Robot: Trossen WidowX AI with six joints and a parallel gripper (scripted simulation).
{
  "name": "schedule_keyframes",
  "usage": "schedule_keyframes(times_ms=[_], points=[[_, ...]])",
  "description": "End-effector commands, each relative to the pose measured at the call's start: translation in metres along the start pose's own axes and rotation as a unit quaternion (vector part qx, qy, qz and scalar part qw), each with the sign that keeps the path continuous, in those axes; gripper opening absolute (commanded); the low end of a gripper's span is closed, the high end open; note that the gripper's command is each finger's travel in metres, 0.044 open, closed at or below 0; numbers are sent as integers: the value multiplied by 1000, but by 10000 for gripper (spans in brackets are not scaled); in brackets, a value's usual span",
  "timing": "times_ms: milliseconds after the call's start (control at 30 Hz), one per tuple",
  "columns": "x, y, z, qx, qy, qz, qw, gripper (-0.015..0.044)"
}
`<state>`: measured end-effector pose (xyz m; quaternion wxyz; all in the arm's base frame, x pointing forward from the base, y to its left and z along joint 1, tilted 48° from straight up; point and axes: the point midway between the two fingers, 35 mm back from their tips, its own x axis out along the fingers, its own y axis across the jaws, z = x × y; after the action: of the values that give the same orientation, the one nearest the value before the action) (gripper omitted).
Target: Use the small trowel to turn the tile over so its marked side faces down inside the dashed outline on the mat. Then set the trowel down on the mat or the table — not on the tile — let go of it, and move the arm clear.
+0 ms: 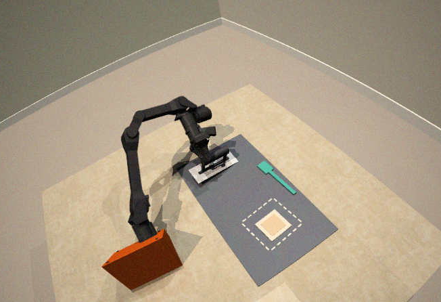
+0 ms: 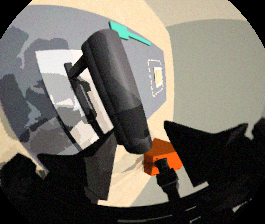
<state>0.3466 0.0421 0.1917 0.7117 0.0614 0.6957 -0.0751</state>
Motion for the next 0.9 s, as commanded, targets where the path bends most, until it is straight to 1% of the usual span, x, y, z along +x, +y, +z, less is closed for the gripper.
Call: schedule_keyframes(times_ms=[0,867], points=[[-21,-41,-27,5,-11,-3,1000,300],[-21,-42,-29,5,-11,-3,1000,300]])
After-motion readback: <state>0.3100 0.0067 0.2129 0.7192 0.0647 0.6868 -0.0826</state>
